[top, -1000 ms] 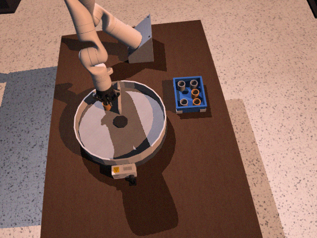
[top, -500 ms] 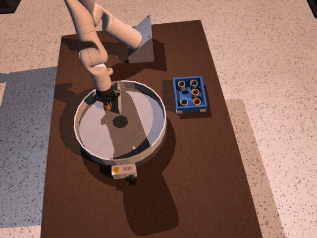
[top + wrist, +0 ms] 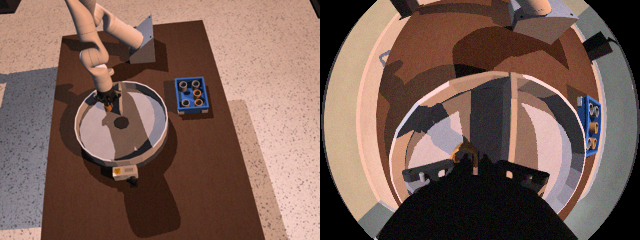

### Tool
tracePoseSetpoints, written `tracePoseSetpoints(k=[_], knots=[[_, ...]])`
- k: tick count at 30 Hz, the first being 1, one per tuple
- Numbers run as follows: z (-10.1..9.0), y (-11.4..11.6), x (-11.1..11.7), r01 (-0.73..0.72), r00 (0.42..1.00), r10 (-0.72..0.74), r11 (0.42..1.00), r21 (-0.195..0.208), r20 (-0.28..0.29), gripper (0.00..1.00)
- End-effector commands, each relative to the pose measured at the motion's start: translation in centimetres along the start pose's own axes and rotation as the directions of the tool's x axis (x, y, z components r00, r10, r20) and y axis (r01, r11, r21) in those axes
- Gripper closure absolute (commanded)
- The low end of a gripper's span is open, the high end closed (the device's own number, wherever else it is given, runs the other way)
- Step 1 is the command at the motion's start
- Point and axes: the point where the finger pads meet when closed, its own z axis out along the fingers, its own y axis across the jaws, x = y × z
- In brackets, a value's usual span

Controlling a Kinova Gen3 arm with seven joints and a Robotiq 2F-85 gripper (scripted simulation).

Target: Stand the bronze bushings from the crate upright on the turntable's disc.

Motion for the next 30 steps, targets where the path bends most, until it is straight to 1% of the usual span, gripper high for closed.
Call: tracePoseSetpoints(k=[1, 14, 15, 30], knots=[[-0.05, 0.02, -0.04, 0.0, 1.0, 0.0, 1.0, 0.0, 0.001, 1.0], [-0.05, 0.02, -0.04, 0.0, 1.0, 0.0, 1.0, 0.0, 0.001, 1.0], [-0.05, 0.02, -0.04, 0.0, 1.0, 0.0, 1.0, 0.0, 0.001, 0.86], [-0.05, 0.02, -0.04, 0.0, 1.0, 0.0, 1.0, 0.0, 0.001, 0.86]])
